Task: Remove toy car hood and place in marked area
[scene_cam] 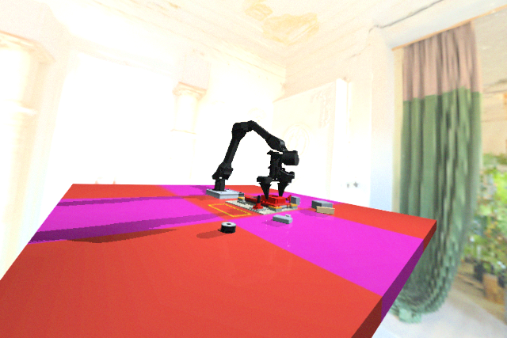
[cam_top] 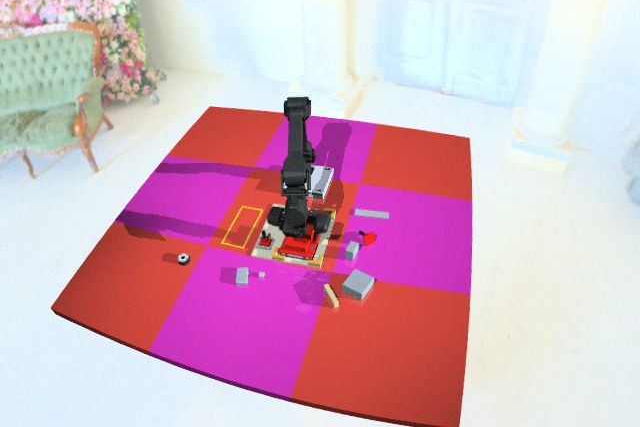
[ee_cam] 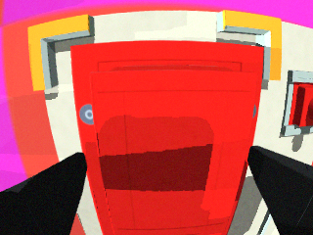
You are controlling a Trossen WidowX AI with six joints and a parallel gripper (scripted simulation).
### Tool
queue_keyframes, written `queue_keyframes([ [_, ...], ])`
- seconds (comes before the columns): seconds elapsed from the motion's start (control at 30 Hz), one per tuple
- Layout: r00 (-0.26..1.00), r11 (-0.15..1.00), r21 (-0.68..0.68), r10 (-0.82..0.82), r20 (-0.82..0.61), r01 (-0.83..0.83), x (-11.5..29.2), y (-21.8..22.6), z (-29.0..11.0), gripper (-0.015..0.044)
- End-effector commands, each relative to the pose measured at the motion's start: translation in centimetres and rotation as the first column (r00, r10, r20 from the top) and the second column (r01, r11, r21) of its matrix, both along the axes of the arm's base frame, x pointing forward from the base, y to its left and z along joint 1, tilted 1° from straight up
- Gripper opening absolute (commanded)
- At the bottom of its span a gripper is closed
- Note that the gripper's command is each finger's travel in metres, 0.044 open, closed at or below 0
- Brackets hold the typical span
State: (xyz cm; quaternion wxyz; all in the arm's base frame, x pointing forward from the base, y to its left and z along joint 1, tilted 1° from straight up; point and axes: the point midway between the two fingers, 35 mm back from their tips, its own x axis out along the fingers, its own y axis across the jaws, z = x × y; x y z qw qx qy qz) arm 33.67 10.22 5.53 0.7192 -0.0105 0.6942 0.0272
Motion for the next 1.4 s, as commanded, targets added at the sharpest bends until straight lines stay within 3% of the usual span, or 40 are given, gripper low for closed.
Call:
queue_keyframes([
  [0.0,1.0,1.0,-0.007,-0.005,-0.01,0.005,-0.2,-0.1,-0.6,0.044],
  [0.23,1.0,1.0,-0.007,-0.005,-0.01,0.005,-0.2,-0.1,-0.7,0.044],
  [0.33,1.0,1.0,-0.001,0.0,-0.002,0.0,0.0,0.0,-0.3,0.0361],
  [0.67,1.0,1.0,-0.001,0.0,-0.002,0.0,0.0,0.0,-0.3,0.0295],
  [1.03,1.0,1.0,-0.001,0.0,-0.002,0.0,0.0,0.0,0.2,0.0006],
  [1.37,1.0,1.0,-0.001,0.0,-0.003,0.0,0.0,0.0,0.9,0.0],
])
